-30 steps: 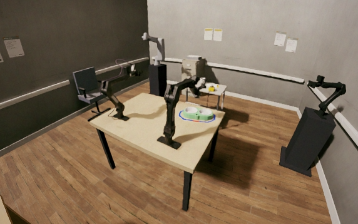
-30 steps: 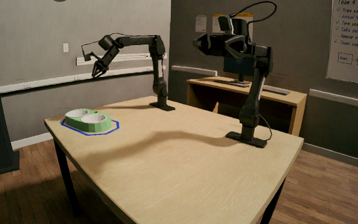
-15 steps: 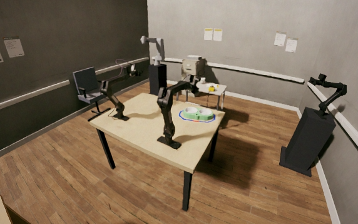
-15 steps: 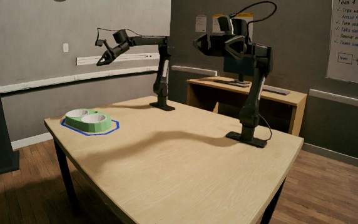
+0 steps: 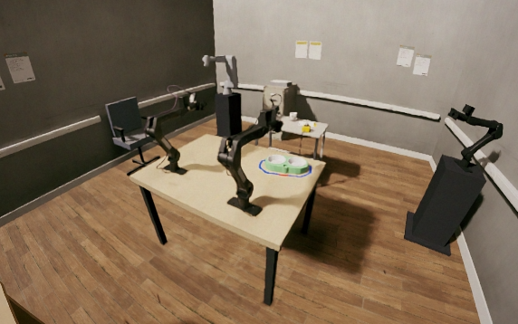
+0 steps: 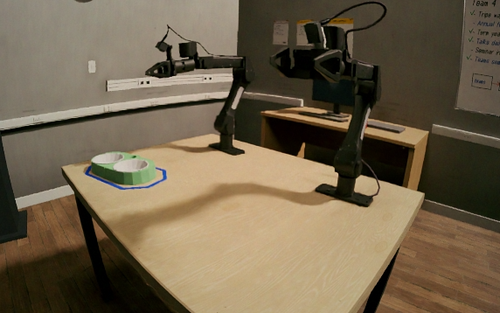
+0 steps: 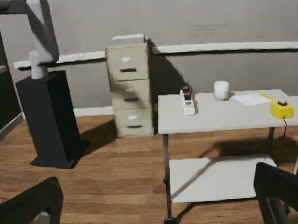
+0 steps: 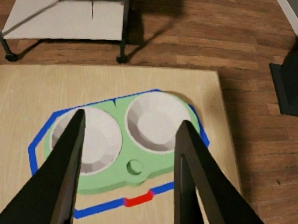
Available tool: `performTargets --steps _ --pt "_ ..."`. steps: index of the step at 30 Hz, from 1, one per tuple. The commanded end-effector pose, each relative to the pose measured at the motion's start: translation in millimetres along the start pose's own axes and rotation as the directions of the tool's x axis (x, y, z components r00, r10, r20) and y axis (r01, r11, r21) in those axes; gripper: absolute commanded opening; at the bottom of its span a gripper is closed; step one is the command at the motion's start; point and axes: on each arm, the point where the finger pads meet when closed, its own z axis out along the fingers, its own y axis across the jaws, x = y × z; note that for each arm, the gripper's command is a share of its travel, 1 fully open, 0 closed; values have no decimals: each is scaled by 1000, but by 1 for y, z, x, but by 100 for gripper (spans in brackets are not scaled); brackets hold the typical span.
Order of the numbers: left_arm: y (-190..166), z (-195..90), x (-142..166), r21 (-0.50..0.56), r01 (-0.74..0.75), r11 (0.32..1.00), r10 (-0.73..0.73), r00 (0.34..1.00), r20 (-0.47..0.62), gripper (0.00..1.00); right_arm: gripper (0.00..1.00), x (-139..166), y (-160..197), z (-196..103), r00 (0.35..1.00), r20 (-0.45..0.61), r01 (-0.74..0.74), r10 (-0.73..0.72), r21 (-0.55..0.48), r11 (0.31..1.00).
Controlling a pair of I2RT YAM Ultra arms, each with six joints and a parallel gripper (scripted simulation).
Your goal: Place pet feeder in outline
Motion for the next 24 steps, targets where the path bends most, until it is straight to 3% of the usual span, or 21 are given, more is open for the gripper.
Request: performTargets --steps 1,4,6,9,11,24 --pt "6 -13 -28 -18 -7 1000 8 997 79 100 47 -39 3 -21 974 198 109 -106 -7 994" --pt "6 -13 -28 -18 -7 1000 8 997 78 100 47 -34 8 -17 982 171 83 -78 -27 996" --pt "6 -13 -26 -17 -7 1000 8 997 75 100 47 -69 13 -37 967 250 61 -50 -40 997" --pt "6 -13 -26 -17 -7 1000 8 997 75 100 47 -67 13 -35 968 245 61 -49 -40 997" --pt "6 -13 -25 -17 -7 1000 8 997 71 100 47 -53 13 -17 979 201 56 -47 -36 998" --pt "6 -13 -25 -17 -7 1000 8 997 71 100 47 -58 13 -22 976 214 56 -47 -36 998"
